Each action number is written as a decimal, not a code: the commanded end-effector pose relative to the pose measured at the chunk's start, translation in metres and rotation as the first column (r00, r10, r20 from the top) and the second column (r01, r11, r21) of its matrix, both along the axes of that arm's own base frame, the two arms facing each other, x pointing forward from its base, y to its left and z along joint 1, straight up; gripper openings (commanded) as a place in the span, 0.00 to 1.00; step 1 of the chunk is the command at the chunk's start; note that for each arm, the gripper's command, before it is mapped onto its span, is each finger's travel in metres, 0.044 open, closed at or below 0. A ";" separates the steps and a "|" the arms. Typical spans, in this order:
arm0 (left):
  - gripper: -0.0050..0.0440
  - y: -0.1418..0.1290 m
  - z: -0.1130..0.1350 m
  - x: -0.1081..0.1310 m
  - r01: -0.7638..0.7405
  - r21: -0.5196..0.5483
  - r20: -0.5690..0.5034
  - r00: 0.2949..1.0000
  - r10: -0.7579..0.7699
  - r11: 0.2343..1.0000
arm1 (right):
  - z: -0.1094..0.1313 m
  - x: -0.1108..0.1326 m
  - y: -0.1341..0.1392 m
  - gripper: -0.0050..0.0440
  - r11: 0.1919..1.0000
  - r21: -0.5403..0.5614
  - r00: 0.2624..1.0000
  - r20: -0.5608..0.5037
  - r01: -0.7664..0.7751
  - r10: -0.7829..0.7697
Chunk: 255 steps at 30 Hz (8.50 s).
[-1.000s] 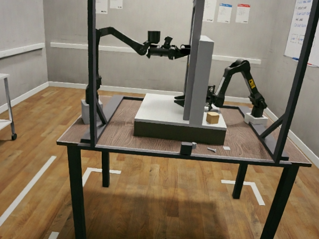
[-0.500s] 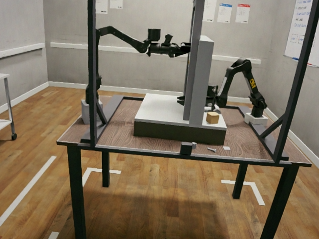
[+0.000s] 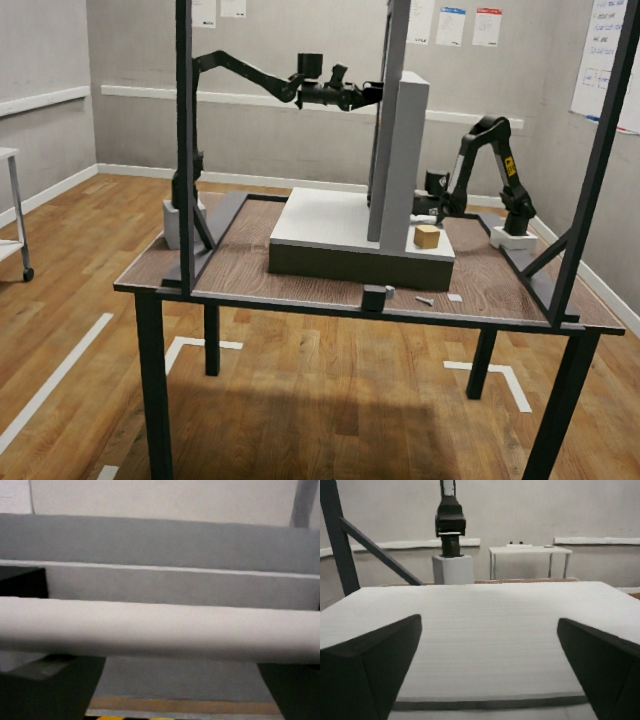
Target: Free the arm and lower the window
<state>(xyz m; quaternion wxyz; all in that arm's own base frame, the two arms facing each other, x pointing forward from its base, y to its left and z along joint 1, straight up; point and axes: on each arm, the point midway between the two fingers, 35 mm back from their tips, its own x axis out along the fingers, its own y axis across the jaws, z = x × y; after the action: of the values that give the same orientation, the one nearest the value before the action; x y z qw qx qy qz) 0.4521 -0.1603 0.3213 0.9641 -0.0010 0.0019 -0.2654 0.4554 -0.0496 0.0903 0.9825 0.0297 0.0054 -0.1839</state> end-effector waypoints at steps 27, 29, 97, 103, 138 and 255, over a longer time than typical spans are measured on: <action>0.92 0.003 0.096 -0.012 0.001 -0.067 0.204 0.979 0.013 0.998 | 0.007 -0.062 0.024 0.92 1.000 0.003 1.000 0.019 -0.001 0.001; 0.92 0.003 0.096 -0.012 0.001 -0.067 0.204 0.979 0.013 0.998 | 0.005 -0.067 0.027 0.92 1.000 0.002 1.000 0.007 -0.003 0.003; 0.92 0.003 0.096 -0.012 0.001 -0.067 0.204 0.979 0.012 0.998 | 0.015 -0.161 0.071 0.92 0.999 0.031 0.999 -0.031 -0.011 0.012; 0.92 0.003 0.096 -0.012 0.001 -0.067 0.204 0.979 0.012 0.998 | 0.020 -0.154 0.073 0.92 0.999 0.037 0.999 -0.030 -0.028 0.030; 0.92 0.003 0.096 -0.012 0.001 -0.067 0.204 0.979 0.012 0.998 | 0.147 -0.102 0.064 0.92 0.970 -0.006 0.970 0.023 -0.242 0.242; 0.92 0.000 -0.049 -0.005 0.008 -0.034 0.144 0.990 -0.003 0.999 | 0.244 -0.141 0.048 0.92 0.932 -0.086 0.931 0.070 -0.352 0.358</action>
<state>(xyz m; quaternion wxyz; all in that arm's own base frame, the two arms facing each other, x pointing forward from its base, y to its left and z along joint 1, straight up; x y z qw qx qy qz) 0.4507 -0.1598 0.2155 0.9641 0.0021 0.0099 -0.2652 0.3163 -0.0005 0.3220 0.9998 0.0004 -0.0223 0.0001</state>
